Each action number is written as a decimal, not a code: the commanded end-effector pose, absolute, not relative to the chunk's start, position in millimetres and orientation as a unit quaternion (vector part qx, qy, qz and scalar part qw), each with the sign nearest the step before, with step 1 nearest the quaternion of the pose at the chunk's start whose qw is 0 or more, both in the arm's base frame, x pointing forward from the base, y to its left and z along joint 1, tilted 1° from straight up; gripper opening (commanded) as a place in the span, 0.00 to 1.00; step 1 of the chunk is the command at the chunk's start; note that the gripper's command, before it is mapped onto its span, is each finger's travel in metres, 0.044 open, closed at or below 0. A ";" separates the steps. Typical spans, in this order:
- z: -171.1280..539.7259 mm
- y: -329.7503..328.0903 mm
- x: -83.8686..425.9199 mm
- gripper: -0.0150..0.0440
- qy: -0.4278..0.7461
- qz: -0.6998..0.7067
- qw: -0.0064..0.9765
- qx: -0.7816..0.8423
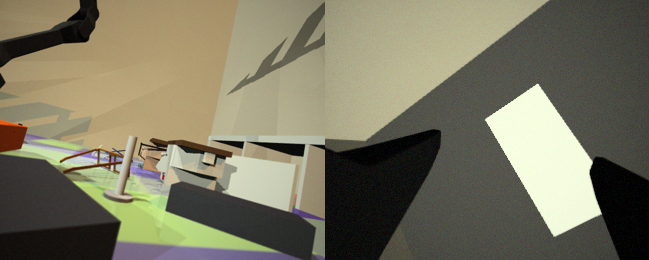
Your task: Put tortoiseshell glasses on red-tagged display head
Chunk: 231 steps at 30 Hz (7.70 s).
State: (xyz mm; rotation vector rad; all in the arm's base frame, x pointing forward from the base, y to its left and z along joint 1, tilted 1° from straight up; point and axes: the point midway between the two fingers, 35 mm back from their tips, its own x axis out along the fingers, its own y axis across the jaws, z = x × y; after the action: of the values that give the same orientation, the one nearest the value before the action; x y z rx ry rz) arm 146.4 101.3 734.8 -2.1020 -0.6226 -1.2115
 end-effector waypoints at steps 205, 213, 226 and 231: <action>54.9 -14.4 328.1 0.25 0.603 -0.330 0.636 0.351; 105.3 -14.3 323.9 0.25 0.603 -0.330 0.637 0.350; 113.4 -18.4 324.3 0.25 0.615 -0.307 0.650 0.324; 113.7 -27.8 326.6 0.25 0.635 -0.262 0.672 0.277</action>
State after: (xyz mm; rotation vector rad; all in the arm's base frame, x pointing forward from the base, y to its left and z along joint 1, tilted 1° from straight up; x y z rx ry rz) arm 323.3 -20.1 111.1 0.6957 1.4190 -0.6551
